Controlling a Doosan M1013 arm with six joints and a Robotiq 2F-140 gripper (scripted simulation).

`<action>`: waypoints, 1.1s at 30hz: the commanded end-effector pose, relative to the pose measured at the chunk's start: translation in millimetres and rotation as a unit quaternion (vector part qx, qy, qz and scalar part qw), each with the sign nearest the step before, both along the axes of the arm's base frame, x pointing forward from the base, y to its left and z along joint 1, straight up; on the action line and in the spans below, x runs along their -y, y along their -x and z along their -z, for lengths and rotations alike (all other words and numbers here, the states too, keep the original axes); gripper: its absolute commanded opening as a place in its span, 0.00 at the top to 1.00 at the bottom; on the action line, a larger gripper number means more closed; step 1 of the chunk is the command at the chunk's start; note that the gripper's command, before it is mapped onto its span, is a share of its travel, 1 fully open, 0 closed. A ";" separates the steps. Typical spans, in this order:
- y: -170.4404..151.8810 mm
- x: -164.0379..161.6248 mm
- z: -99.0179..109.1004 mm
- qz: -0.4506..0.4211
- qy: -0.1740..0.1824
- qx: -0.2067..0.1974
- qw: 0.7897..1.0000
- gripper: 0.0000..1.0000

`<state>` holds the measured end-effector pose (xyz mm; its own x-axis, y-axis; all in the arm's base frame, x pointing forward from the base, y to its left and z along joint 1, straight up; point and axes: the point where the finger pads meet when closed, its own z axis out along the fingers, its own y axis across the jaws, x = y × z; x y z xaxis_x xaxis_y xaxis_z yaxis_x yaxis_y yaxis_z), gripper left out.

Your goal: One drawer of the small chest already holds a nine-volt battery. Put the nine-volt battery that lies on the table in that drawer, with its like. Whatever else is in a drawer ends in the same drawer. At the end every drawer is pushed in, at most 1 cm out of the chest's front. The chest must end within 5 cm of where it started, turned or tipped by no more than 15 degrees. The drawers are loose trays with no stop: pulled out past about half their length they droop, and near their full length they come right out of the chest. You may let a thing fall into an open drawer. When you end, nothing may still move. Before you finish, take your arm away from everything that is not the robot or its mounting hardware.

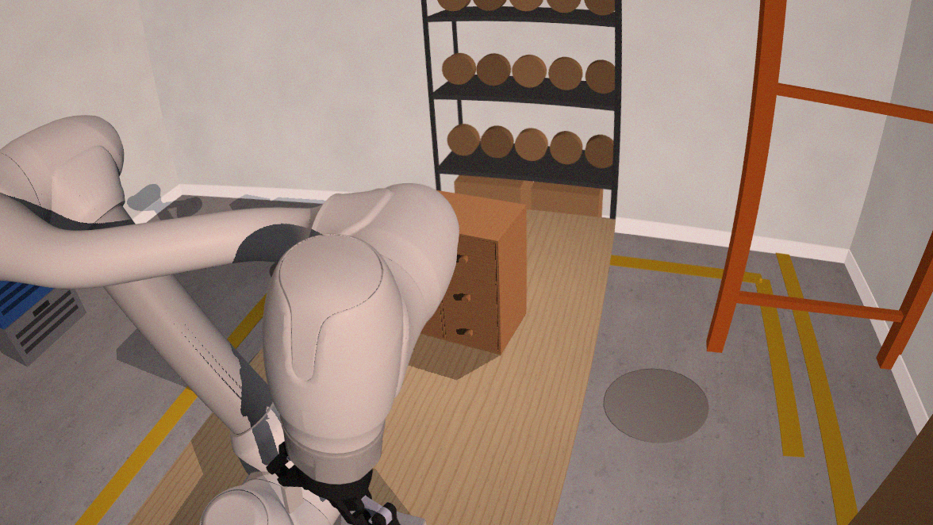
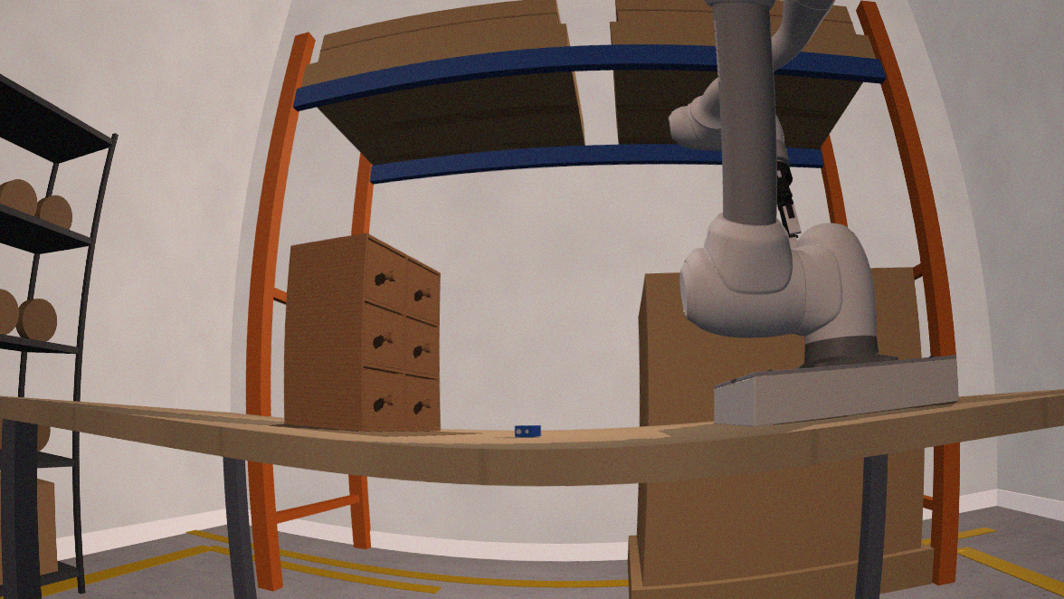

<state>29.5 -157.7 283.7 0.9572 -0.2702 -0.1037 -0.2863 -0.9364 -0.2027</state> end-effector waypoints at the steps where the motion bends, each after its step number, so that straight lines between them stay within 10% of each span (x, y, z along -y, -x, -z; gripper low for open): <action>1: 0.0 0.0 0.0 0.000 0.000 0.000 1.000 0.00; 22: -2.7 3.5 -1.4 -0.018 0.001 0.003 1.000 0.00; 33: -54.4 49.4 -19.3 -0.281 0.007 0.040 0.959 0.00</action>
